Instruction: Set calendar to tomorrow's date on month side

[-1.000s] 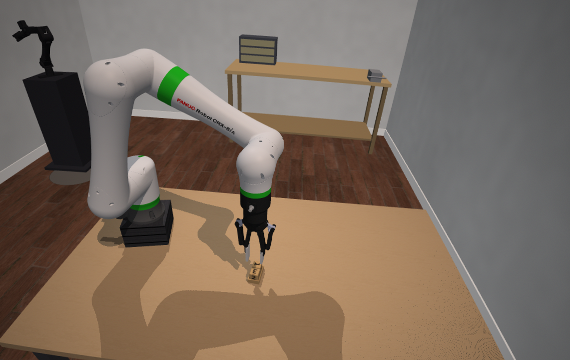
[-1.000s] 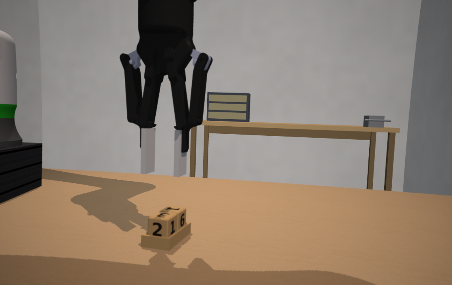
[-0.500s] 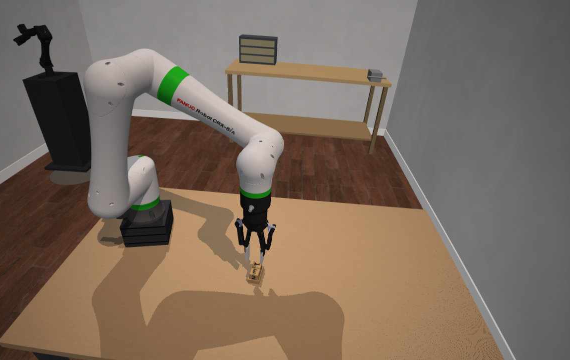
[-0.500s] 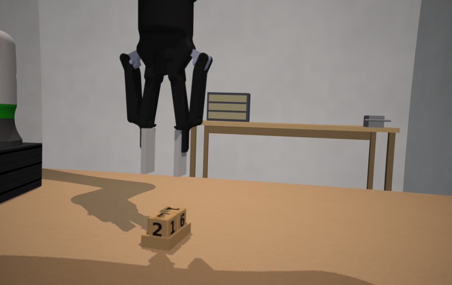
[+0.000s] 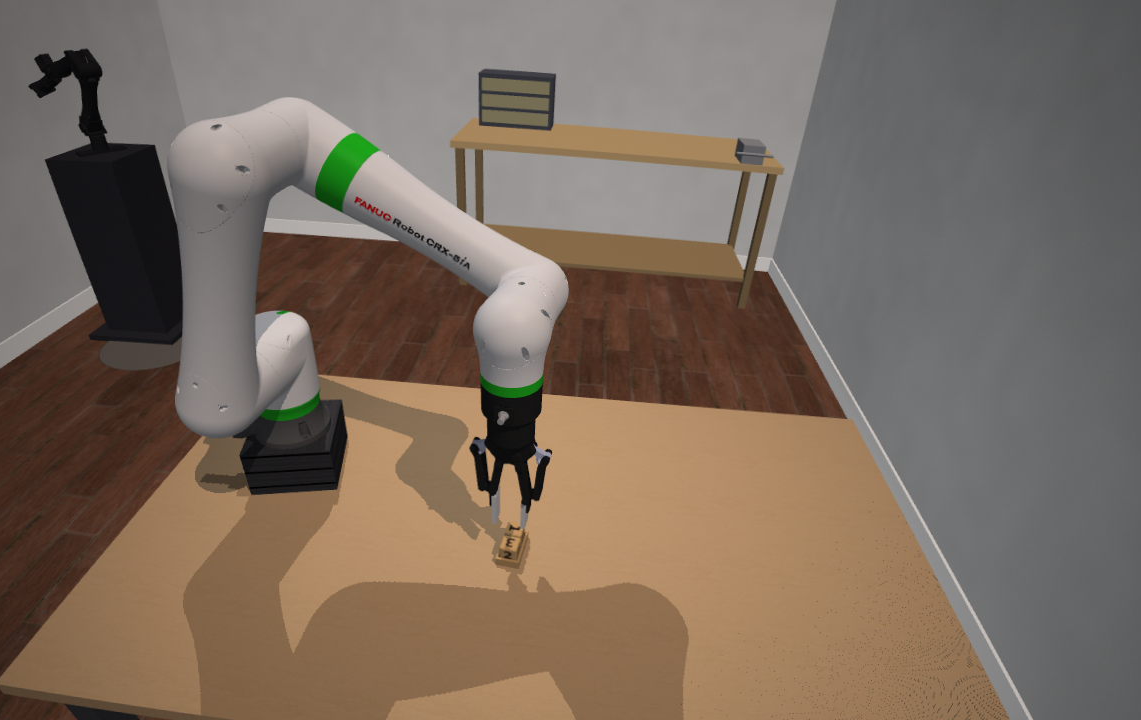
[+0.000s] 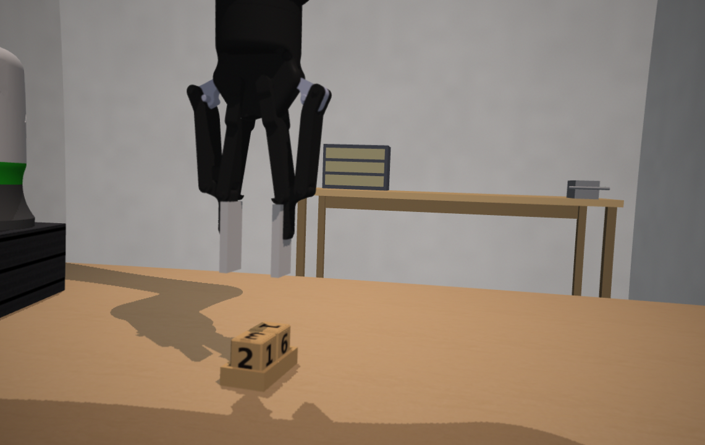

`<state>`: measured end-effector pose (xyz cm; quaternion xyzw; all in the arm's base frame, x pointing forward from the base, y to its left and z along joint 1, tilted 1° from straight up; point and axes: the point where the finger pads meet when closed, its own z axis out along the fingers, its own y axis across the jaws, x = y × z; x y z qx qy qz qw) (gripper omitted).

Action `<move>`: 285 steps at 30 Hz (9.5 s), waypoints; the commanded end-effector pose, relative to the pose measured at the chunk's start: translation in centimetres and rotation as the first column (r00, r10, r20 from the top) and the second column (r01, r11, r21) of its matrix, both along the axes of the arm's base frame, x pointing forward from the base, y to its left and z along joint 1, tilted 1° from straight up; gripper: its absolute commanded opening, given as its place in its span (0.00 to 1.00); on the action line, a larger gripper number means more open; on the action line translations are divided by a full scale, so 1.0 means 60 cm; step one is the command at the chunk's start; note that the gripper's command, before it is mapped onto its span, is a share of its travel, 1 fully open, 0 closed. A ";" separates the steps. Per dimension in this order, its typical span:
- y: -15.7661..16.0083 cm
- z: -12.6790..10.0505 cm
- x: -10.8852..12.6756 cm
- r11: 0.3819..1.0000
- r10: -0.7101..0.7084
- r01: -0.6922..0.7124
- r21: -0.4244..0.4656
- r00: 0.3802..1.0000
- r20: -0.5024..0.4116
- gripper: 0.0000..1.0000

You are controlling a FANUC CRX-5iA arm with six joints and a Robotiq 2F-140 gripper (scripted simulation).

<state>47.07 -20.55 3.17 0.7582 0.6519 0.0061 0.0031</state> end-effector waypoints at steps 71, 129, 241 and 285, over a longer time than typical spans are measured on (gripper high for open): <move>0.001 -0.084 0.002 1.000 0.000 0.000 0.000 1.000 0.000 0.36; 0.002 -0.135 0.002 1.000 0.000 0.000 0.000 1.000 0.000 0.36; 0.029 0.031 0.009 0.949 0.314 -0.314 -0.005 0.949 0.000 0.25; 0.168 0.024 0.039 -0.286 0.958 -0.958 -0.017 -0.286 -0.014 0.25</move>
